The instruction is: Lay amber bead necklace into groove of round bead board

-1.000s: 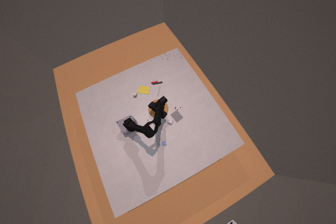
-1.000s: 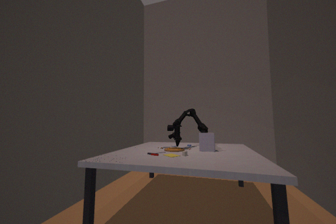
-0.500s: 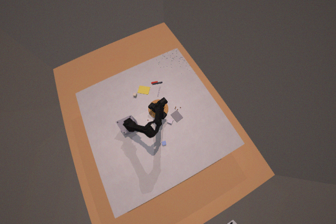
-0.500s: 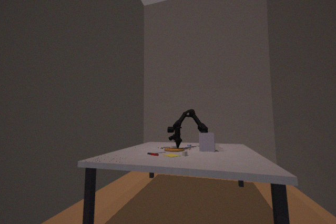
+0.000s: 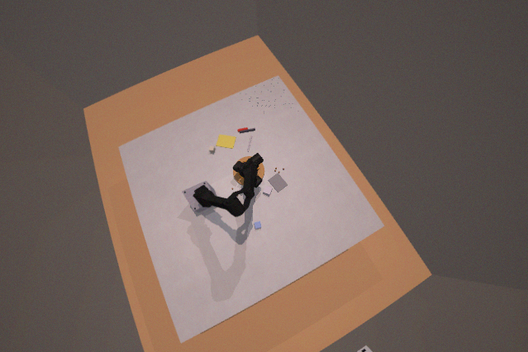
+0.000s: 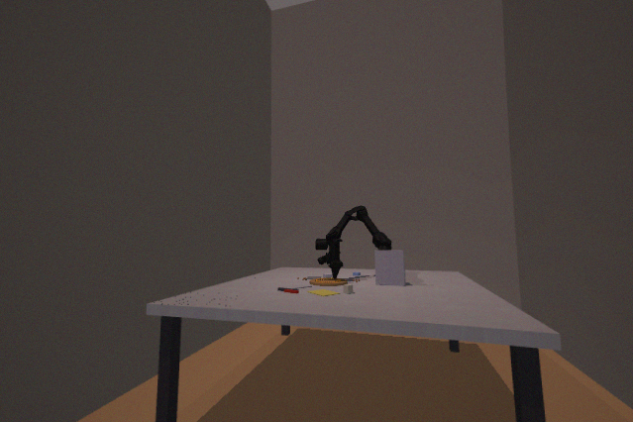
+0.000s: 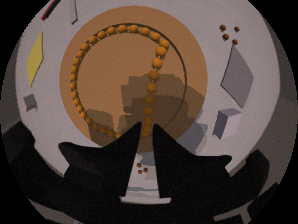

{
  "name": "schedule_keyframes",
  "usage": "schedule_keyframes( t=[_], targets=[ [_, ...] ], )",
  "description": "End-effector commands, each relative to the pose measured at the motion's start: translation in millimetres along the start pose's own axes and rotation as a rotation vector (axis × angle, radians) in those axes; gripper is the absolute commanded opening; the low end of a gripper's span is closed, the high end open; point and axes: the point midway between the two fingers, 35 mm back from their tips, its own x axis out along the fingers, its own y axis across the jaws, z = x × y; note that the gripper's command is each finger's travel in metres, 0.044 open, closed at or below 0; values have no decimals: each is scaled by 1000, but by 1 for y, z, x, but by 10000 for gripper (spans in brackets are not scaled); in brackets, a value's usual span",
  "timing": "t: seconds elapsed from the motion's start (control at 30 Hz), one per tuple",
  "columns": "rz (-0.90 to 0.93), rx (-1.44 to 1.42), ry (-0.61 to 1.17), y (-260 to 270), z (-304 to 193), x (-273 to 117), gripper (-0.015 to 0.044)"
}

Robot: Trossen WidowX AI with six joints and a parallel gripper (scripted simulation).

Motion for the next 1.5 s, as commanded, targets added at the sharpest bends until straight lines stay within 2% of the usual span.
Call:
schedule_keyframes(
  t=[0.0, 1.47],
  targets=[
    [0, 1, -1, 0, 0, 0, 0],
    [-4, -6, 4, -10, -6, -6, 0]
  ],
)
